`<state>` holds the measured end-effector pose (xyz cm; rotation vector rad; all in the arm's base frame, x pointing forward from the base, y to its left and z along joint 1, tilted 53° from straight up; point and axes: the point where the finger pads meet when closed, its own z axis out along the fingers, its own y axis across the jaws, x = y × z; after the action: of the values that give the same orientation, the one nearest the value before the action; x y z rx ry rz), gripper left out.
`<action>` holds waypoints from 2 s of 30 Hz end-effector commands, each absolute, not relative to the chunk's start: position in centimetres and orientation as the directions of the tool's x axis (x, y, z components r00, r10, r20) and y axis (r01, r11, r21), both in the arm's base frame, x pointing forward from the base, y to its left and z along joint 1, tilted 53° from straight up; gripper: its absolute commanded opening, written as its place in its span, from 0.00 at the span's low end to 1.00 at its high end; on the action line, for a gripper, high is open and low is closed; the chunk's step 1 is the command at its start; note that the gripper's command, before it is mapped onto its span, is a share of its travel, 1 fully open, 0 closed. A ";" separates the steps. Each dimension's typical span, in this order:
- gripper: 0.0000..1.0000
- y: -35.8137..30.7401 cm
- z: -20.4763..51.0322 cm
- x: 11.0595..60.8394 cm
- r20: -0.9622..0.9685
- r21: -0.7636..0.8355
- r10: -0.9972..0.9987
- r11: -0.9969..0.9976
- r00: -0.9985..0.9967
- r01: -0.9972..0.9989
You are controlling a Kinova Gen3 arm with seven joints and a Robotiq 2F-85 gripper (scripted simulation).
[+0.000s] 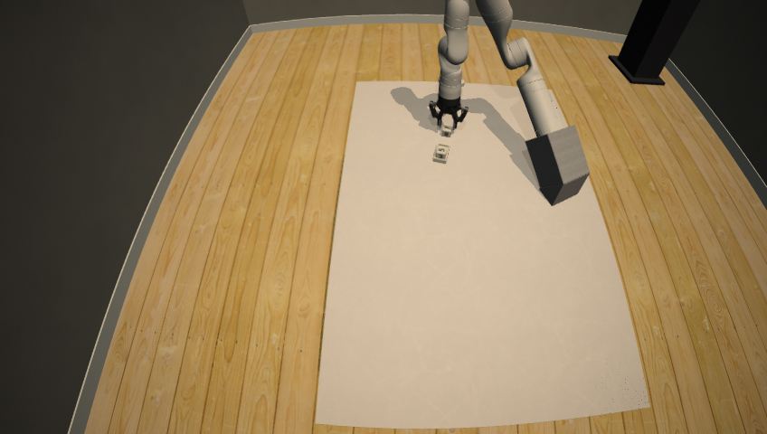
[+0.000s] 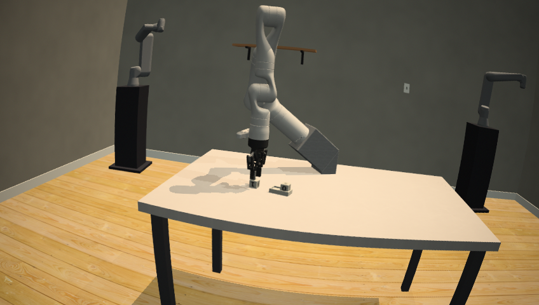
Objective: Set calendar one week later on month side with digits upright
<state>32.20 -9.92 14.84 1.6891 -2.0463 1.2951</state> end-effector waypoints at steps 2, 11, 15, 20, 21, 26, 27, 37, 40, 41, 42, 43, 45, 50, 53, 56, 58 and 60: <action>0.48 -10.6 14.5 32.3 0.630 -0.494 -0.699 -0.024 -0.339 -0.869; 0.48 -11.5 13.8 32.8 0.630 -0.494 -0.699 -0.024 -0.339 -0.869; 0.48 -11.8 13.5 33.0 0.630 -0.494 -0.699 -0.024 -0.339 -0.869; 0.48 -11.9 13.4 33.0 0.630 -0.495 -0.699 -0.025 -0.339 -0.869; 0.48 -11.9 13.4 33.0 0.630 -0.495 -0.699 -0.025 -0.339 -0.869; 0.48 -11.9 13.4 33.0 0.630 -0.495 -0.699 -0.025 -0.339 -0.869; 0.48 -11.9 13.4 33.0 0.630 -0.495 -0.699 -0.025 -0.339 -0.869; 0.48 -11.9 13.4 33.0 0.630 -0.495 -0.699 -0.025 -0.339 -0.869; 0.48 -11.9 13.4 33.0 0.630 -0.495 -0.699 -0.025 -0.339 -0.869; 0.48 -11.9 13.4 33.0 0.630 -0.495 -0.699 -0.025 -0.339 -0.869; 0.48 -11.9 13.4 33.0 0.630 -0.495 -0.699 -0.025 -0.339 -0.869; 0.48 -11.9 13.4 33.0 0.630 -0.495 -0.699 -0.025 -0.339 -0.869; 0.48 -11.9 13.4 33.0 0.630 -0.495 -0.699 -0.025 -0.339 -0.869; 0.48 -11.9 13.4 33.0 0.630 -0.495 -0.699 -0.025 -0.339 -0.869; 0.48 -11.9 13.4 33.0 0.630 -0.495 -0.699 -0.025 -0.339 -0.869; 0.28 -11.9 13.4 33.0 0.630 -0.495 -0.699 -0.025 -0.339 -0.869; 0.28 -11.9 13.4 33.0 0.630 -0.495 -0.699 -0.025 -0.339 -0.869; 0.28 -11.9 13.4 33.0 0.630 -0.495 -0.699 -0.025 -0.339 -0.869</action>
<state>33.01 -11.93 13.38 1.6773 -2.0476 1.2946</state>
